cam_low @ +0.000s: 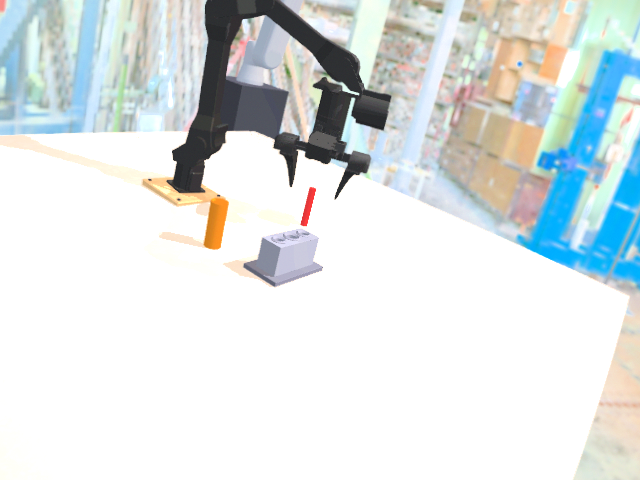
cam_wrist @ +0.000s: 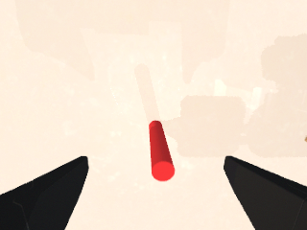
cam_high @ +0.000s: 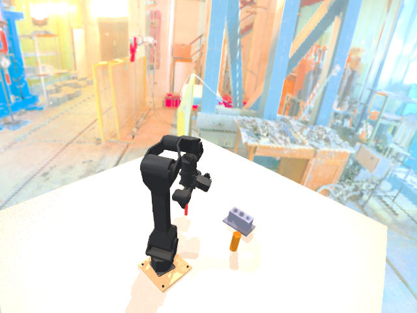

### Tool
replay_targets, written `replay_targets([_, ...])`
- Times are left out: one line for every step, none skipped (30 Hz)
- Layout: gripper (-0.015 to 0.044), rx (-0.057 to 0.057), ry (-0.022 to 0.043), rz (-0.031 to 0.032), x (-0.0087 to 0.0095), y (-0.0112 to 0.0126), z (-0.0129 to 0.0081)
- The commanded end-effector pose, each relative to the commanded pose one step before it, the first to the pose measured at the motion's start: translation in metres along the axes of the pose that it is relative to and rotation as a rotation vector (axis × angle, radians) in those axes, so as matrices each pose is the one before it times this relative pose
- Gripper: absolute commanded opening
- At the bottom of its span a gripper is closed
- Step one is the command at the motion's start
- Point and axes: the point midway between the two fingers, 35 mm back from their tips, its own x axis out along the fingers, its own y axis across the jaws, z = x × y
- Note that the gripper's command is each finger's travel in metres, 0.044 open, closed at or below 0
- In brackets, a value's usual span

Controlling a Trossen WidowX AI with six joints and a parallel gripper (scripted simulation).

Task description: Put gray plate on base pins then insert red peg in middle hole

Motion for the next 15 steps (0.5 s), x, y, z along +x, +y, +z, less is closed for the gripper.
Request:
replay_targets([0.044,-0.005,-0.00032,-0.00517,0.00702,-0.0013,-0.00016])
replay_targets([0.044,0.0,0.0,-0.00001,0.00163,-0.00004,-0.00003])
replay_targets([0.044,0.0,0.0,-0.00001,0.00162,-0.00005,-0.00003])
replay_targets([0.044,0.0,0.0,-0.00001,0.00162,-0.00006,-0.00003])
replay_targets([0.044,0.0,0.0,-0.00001,0.00162,-0.00007,-0.00003])
replay_targets([0.044,0.0,0.0,-0.00001,0.00162,-0.00008,-0.00003])
replay_targets([0.044,0.0,0.0,-0.00001,0.00162,-0.00009,-0.00003])
replay_targets([0.044,0.0,0.0,-0.00001,0.00161,-0.0001,-0.00003])
replay_targets([0.044,0.0,0.0,-0.00001,0.00161,-0.00011,-0.00003])
replay_targets([0.044,0.0,0.0,-0.00002,0.00161,-0.00013,-0.00003])
replay_targets([0.044,0.0,0.0,-0.00002,0.00161,-0.00014,-0.00003])
replay_targets([0.044,0.0,0.0,-0.00002,0.00161,-0.00015,-0.00003])
replay_targets([0.044,0.0,0.0,-0.00002,0.00161,-0.00016,-0.00003])
replay_targets([0.044,0.0,0.0,-0.00002,0.0016,-0.00017,-0.00003])
replay_targets([0.044,0.0,0.0,-0.00002,0.00128,-0.00014,-0.00003])
